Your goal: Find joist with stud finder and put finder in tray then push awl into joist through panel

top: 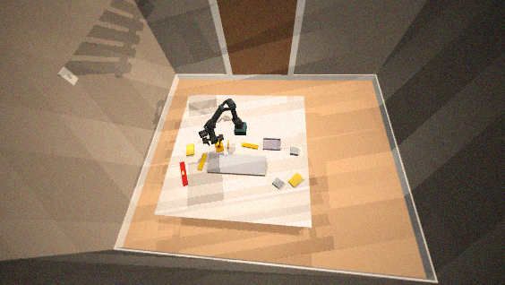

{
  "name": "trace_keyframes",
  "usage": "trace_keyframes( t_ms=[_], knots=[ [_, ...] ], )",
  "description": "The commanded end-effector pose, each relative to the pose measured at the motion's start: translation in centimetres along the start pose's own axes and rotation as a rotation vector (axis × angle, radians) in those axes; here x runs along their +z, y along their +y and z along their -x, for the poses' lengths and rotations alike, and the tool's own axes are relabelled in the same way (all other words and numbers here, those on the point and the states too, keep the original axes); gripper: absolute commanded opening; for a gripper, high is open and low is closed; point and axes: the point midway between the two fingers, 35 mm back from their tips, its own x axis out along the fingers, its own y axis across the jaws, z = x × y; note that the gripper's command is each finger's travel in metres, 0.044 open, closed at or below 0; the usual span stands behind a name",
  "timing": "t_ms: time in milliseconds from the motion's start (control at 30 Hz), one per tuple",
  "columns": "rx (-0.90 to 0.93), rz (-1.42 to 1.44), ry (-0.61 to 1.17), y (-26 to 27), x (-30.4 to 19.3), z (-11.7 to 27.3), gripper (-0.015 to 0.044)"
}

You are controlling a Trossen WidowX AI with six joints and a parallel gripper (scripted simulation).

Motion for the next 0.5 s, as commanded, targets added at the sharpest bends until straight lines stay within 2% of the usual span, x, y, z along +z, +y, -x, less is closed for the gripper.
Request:
trace_keyframes(
  t_ms=[0,467],
  knots=[
    [0.118,0.013,0.02,2.81,-1.45,-1.01,0.044],
    [0.118,0.013,0.02,2.62,-1.97,-0.87,0.044]
  ],
)
